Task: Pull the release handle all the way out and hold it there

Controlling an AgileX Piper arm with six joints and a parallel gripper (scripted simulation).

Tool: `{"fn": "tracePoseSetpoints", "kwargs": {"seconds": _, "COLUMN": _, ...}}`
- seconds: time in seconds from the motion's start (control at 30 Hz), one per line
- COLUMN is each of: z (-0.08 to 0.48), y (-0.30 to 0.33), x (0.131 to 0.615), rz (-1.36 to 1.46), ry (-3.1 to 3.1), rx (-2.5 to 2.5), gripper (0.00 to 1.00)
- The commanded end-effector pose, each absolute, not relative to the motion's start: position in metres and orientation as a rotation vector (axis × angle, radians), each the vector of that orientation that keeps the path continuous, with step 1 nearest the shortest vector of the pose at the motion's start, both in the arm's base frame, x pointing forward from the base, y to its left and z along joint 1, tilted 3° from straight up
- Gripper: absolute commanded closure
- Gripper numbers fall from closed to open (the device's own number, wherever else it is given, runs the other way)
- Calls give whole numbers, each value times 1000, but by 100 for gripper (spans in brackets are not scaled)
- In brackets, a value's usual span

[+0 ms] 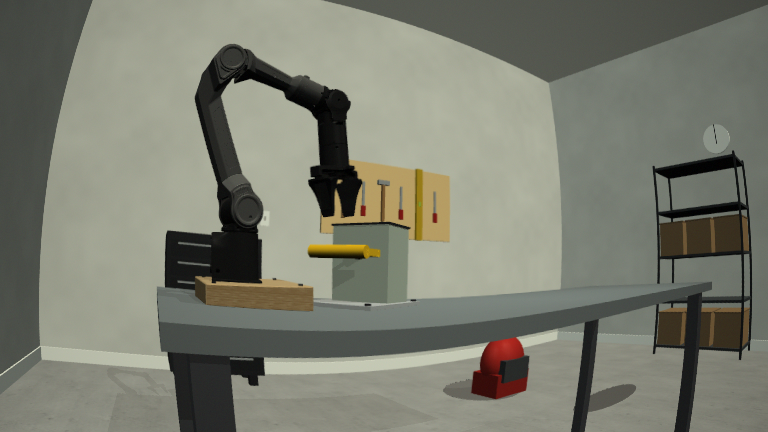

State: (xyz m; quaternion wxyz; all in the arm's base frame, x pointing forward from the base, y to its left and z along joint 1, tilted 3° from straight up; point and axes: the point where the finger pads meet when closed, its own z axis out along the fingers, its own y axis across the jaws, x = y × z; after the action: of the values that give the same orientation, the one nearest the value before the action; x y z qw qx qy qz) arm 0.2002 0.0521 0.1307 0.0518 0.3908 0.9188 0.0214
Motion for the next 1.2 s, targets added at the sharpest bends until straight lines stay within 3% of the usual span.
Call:
{"fn": "tracePoseSetpoints", "kwargs": {"seconds": 0.0, "z": 130, "y": 52, "x": 201, "rz": 58, "ry": 2802, "rx": 1192, "gripper": 0}}
{"fn": "tracePoseSetpoints", "kwargs": {"seconds": 1.17, "z": 110, "y": 52, "x": 200, "rz": -68, "ry": 2901, "rx": 1238, "gripper": 0}}
